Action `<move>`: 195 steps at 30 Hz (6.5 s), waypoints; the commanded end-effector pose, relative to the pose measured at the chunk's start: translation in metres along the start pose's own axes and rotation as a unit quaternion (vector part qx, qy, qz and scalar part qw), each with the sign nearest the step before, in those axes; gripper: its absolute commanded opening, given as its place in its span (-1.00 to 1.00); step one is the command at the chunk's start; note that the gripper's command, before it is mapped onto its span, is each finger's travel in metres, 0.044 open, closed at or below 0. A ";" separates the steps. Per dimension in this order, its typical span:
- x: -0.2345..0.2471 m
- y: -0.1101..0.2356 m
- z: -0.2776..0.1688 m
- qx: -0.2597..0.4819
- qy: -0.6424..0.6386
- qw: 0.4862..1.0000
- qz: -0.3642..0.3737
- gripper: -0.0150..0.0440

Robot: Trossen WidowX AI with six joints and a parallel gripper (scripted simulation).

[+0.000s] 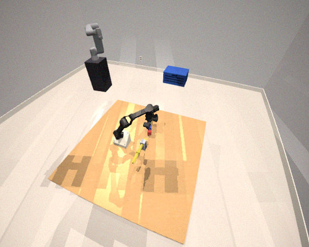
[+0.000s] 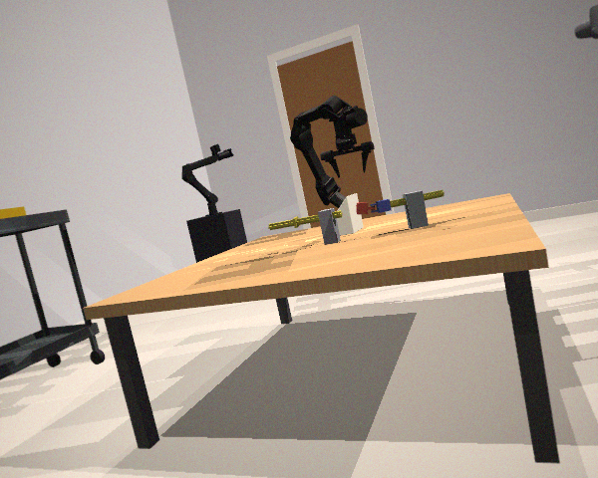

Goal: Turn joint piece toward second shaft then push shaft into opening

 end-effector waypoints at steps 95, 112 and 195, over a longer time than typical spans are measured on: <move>0.012 -0.136 0.000 -0.067 -0.638 0.765 -0.057 1.00; 0.008 -0.163 0.001 -0.067 -0.638 0.765 -0.058 1.00; 0.008 -0.163 0.001 -0.067 -0.638 0.765 -0.058 0.12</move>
Point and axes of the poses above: the point midway between the two fingers, 35 mm back from their tips, its own y axis back along the fingers, its own x axis across the jaws, z = x × y, the point moved 3 cm from there along y, back along the fingers, and after that the axes turned 3 degrees about y, right-handed, at the moved point
